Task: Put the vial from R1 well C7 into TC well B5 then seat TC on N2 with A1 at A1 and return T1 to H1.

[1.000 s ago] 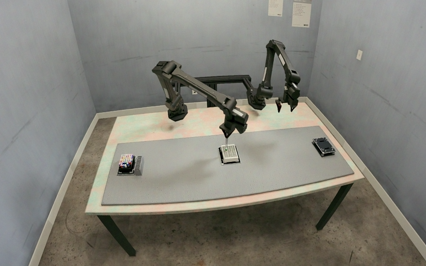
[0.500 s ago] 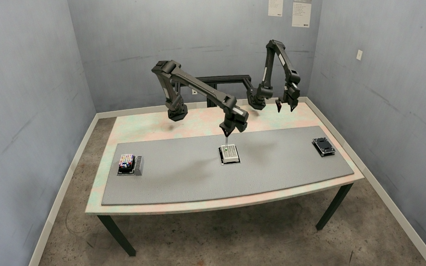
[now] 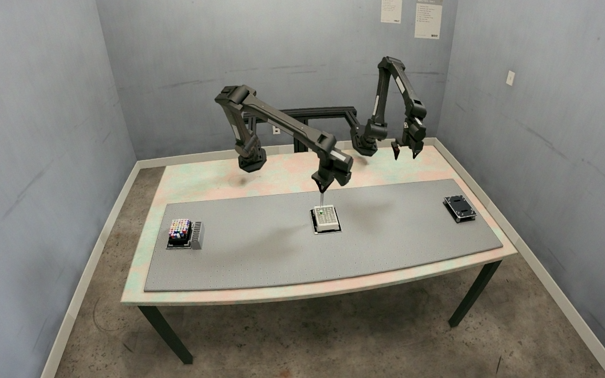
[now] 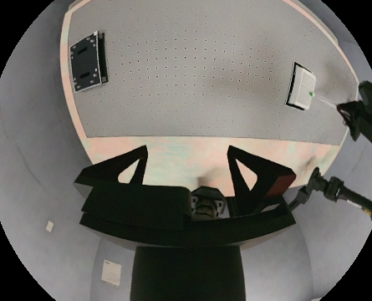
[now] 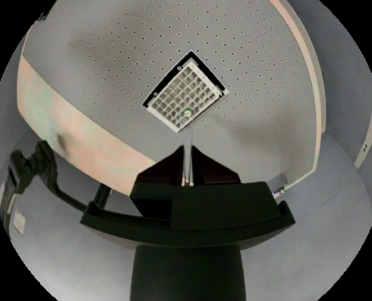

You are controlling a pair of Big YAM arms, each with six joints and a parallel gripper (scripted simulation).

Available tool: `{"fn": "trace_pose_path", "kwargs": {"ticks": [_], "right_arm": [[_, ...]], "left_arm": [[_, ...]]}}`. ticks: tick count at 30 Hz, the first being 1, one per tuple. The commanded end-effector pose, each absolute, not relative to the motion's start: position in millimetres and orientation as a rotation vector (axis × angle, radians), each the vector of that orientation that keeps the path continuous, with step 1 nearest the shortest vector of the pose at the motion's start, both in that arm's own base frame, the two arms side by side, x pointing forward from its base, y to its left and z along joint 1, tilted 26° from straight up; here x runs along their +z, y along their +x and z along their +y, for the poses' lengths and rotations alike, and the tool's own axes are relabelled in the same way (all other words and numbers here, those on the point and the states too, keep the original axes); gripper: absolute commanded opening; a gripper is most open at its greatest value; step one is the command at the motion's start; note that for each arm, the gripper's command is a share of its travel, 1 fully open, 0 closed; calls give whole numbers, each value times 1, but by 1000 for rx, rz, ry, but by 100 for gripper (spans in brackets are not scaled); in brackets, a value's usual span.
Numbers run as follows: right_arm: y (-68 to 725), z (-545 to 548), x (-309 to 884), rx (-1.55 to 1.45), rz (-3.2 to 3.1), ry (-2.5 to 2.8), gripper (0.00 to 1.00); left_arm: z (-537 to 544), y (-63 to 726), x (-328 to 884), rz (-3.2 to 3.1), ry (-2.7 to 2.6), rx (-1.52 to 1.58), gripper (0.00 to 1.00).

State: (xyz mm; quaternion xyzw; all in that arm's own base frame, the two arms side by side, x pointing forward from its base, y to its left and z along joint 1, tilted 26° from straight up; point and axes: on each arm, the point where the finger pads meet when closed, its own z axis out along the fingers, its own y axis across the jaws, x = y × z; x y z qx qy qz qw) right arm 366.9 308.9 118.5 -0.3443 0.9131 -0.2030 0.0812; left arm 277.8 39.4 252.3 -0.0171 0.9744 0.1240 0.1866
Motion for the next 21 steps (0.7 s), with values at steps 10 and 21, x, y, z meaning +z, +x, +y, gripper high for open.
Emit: {"fn": "trace_pose_path", "kwargs": {"ticks": [10,21], "right_arm": [[372,330,155,-539,2672,-987,11],[368,328,150,-547,2676,-996,11]], "left_arm": [[40,282,268,2707,-35,344,100],[40,282,268,2707,-35,344,100]]}}
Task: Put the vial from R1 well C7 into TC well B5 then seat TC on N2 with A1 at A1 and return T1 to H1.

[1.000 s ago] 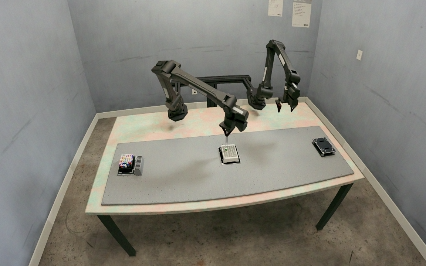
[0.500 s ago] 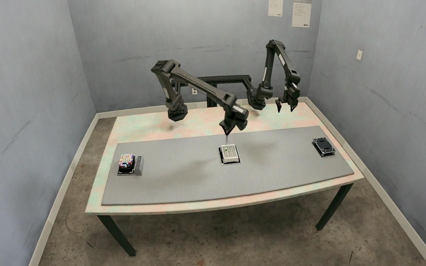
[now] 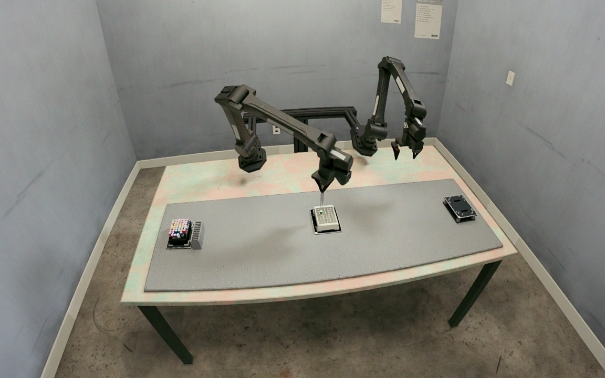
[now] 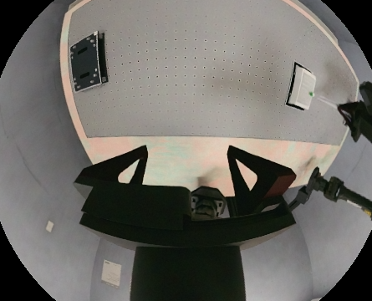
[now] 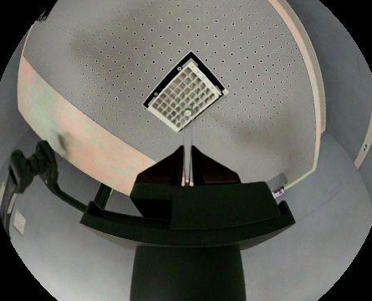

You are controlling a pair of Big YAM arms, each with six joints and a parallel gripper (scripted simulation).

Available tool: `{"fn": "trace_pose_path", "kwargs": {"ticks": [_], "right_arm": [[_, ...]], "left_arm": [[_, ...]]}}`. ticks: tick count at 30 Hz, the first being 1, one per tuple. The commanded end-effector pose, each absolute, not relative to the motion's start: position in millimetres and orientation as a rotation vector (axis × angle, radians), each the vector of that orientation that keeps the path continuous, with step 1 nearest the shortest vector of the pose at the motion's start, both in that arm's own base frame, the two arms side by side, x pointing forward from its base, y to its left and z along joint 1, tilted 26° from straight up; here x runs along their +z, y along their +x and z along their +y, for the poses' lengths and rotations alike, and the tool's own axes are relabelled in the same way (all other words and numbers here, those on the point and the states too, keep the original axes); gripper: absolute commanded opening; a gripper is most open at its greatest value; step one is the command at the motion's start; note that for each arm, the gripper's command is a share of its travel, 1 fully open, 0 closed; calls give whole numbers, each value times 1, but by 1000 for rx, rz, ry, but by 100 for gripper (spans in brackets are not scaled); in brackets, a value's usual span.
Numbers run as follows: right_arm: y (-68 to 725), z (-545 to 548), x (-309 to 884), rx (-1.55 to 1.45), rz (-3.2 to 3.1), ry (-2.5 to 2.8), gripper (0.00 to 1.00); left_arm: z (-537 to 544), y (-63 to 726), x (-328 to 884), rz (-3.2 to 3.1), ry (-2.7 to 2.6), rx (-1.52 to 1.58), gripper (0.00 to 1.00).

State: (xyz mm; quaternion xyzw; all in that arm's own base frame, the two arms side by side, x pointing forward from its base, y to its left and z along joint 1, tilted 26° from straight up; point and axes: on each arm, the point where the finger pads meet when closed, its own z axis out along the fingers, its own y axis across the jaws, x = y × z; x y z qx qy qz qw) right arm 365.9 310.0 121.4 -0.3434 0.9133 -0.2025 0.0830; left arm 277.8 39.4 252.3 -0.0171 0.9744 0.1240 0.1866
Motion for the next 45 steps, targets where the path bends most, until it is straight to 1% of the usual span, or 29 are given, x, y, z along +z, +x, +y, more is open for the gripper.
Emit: {"fn": "trace_pose_path", "kwargs": {"ticks": [1,45], "right_arm": [[368,327,150,-549,2677,-997,11],[362,322,141,-561,2684,-1004,11]], "left_arm": [[40,282,268,2707,-35,344,100],[40,282,268,2707,-35,344,100]]}}
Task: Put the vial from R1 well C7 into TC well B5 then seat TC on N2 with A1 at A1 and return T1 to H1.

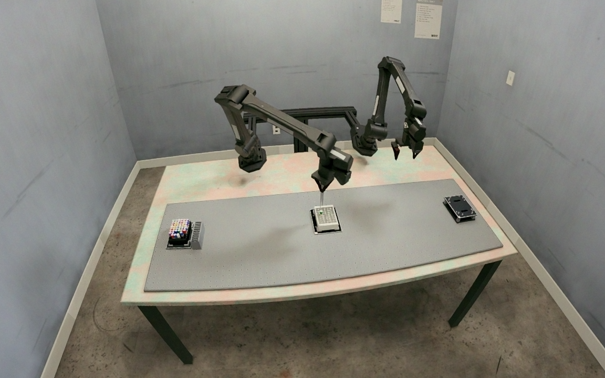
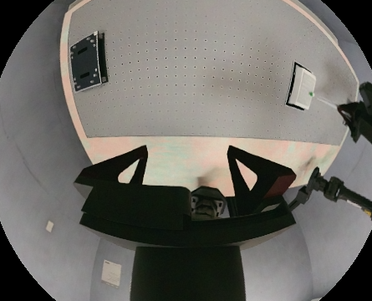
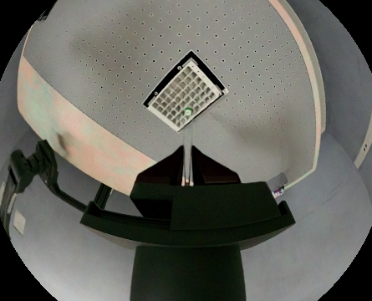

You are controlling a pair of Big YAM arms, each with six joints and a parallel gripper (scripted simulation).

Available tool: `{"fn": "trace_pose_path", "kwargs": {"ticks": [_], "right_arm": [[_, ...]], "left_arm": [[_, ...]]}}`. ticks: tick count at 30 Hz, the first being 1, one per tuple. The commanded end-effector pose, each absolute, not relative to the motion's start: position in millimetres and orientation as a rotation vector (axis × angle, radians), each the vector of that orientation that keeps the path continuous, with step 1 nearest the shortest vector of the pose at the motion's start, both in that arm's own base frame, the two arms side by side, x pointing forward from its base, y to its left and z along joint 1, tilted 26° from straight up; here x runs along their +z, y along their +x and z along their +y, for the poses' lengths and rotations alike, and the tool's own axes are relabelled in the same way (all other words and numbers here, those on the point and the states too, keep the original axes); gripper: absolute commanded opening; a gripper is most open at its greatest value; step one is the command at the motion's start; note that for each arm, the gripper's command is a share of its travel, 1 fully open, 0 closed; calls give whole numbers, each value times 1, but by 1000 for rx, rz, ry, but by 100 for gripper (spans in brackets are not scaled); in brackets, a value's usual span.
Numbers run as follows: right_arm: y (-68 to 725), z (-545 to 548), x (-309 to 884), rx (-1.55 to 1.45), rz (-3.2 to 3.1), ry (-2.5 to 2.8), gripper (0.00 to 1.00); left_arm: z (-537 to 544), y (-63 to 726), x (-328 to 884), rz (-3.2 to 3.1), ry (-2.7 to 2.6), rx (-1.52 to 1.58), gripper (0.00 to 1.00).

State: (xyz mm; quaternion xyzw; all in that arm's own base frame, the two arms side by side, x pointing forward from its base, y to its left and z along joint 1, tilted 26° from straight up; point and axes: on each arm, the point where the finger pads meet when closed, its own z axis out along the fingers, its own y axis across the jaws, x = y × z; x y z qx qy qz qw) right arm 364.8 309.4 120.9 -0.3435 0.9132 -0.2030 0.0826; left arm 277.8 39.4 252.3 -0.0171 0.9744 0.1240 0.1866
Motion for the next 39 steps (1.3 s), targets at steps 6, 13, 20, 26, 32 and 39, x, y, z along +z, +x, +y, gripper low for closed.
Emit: {"fn": "trace_pose_path", "kwargs": {"ticks": [6,13,20,26,32,39], "right_arm": [[362,321,141,-561,2684,-1005,11],[362,321,140,-562,2685,-1006,8],[362,320,140,-564,2686,-1007,8],[362,319,139,-565,2687,-1008,7],[365,322,143,-557,2682,-1002,7],[366,322,144,-556,2681,-1000,7]], "left_arm": [[40,282,268,2707,-35,344,100],[40,282,268,2707,-35,344,100],[40,282,268,2707,-35,344,100],[40,282,268,2707,-35,344,100],[40,282,268,2707,-35,344,100],[40,282,268,2707,-35,344,100]]}}
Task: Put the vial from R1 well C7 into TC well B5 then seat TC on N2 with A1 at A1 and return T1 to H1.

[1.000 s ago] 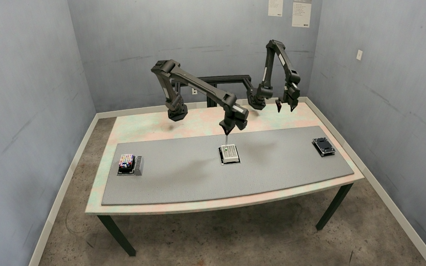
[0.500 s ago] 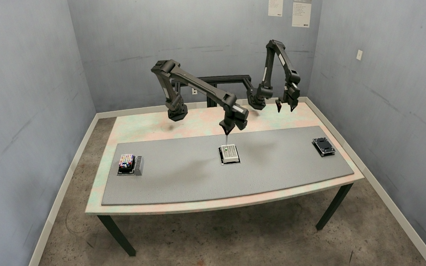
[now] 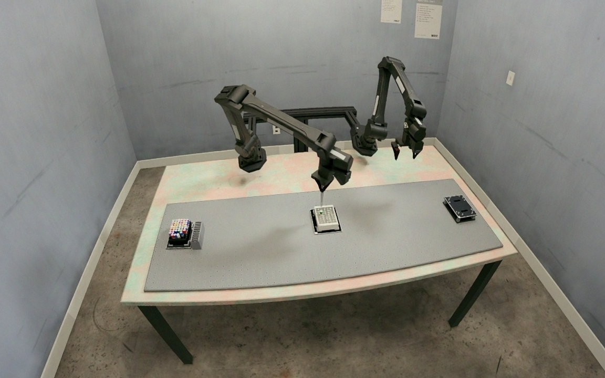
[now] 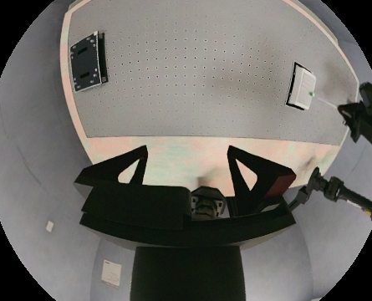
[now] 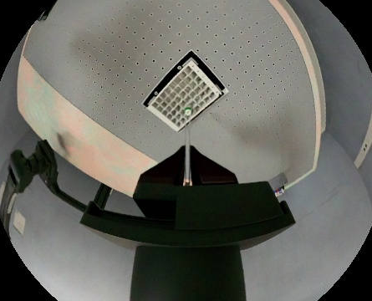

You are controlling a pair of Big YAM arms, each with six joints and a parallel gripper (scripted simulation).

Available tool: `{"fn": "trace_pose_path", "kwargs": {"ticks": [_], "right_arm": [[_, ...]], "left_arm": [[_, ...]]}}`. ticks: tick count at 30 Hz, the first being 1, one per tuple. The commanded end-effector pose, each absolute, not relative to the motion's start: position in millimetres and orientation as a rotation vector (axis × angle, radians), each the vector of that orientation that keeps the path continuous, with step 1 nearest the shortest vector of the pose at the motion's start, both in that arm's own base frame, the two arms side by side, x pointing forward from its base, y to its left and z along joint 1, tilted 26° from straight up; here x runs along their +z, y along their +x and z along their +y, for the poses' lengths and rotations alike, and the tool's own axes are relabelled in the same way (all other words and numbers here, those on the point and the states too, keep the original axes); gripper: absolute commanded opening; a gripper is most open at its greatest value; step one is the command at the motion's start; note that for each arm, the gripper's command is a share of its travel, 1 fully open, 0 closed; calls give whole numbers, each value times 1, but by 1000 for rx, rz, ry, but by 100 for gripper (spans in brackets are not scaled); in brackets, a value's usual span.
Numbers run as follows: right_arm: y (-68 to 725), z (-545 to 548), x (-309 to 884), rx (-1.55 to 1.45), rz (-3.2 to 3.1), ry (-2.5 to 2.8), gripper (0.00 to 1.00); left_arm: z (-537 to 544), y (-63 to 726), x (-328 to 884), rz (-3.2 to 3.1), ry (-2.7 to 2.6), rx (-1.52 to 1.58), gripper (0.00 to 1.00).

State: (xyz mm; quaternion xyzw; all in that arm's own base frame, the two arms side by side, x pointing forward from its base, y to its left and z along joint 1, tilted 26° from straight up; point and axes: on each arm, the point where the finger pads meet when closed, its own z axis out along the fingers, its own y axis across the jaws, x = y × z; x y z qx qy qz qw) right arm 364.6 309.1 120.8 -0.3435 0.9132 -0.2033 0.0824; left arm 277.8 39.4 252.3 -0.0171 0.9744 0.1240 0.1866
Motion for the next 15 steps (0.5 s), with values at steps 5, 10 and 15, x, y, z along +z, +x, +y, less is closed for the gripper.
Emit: {"fn": "trace_pose_path", "kwargs": {"ticks": [5,10,15], "right_arm": [[367,322,145,-555,2681,-999,7],[367,322,145,-554,2680,-998,7],[368,322,146,-553,2680,-997,7]], "left_arm": [[40,282,268,2707,-35,344,100],[40,282,268,2707,-35,344,100],[40,282,268,2707,-35,344,100]]}}
